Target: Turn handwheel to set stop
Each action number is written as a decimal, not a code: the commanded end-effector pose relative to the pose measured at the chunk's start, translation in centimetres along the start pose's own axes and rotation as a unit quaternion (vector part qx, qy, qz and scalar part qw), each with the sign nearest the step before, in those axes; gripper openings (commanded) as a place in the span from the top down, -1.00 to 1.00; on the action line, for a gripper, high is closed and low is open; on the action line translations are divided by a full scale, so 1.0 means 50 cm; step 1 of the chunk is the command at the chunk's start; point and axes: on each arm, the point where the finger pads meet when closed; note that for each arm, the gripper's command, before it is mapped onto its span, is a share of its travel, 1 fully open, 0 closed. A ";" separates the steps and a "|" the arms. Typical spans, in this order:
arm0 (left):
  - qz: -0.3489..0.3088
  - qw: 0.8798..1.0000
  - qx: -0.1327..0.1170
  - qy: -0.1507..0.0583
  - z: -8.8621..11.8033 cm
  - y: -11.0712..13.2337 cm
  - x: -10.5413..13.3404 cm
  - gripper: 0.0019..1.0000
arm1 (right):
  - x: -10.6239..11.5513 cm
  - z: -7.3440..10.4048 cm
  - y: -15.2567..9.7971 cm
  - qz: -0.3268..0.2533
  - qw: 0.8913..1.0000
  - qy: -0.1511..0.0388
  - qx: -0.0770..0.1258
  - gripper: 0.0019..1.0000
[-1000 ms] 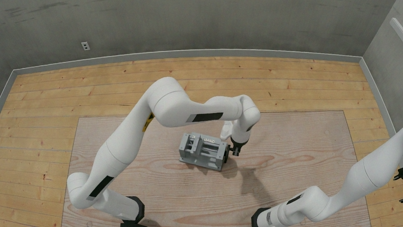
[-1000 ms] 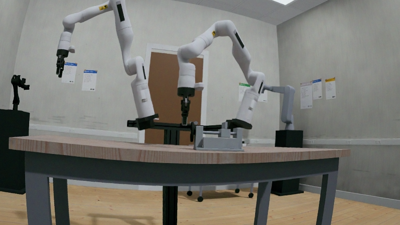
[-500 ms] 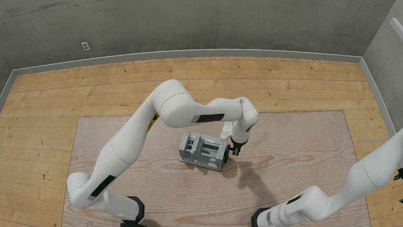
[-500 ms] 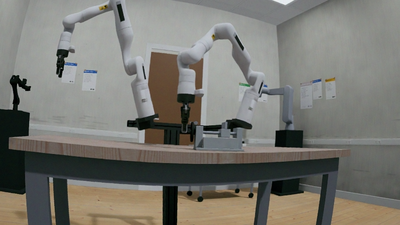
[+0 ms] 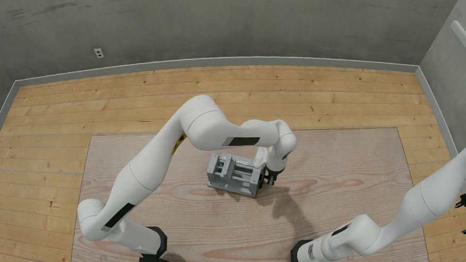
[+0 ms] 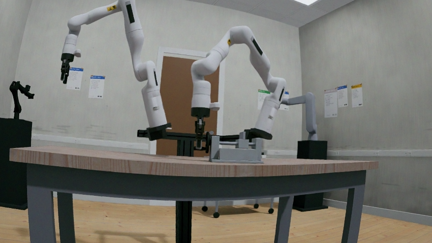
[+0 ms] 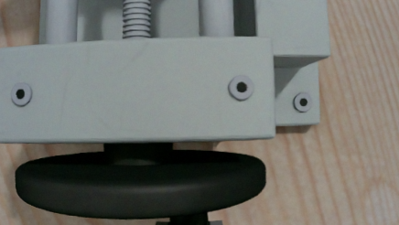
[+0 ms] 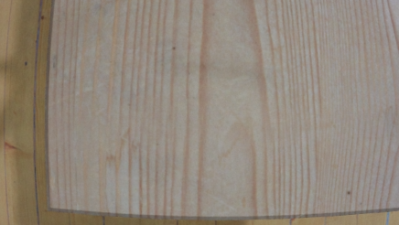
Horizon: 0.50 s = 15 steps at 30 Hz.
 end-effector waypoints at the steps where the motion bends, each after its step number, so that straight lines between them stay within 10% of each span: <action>1: 0.002 1.000 -0.001 0.000 -0.004 -0.019 0.004 0.68 | -0.001 0.001 -0.003 0.006 1.000 0.002 -0.002 -1.00; 15: 0.002 1.000 -0.002 0.002 0.006 -0.063 0.007 0.68 | -0.001 0.001 -0.003 0.006 1.000 0.002 -0.002 -1.00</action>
Point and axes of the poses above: on each arm, the point where the finger pads meet when closed, its own z axis back along the fingers, its own y axis across the jaws, x = y × z, and after that the axes turned 6 degrees about -z, right-handed
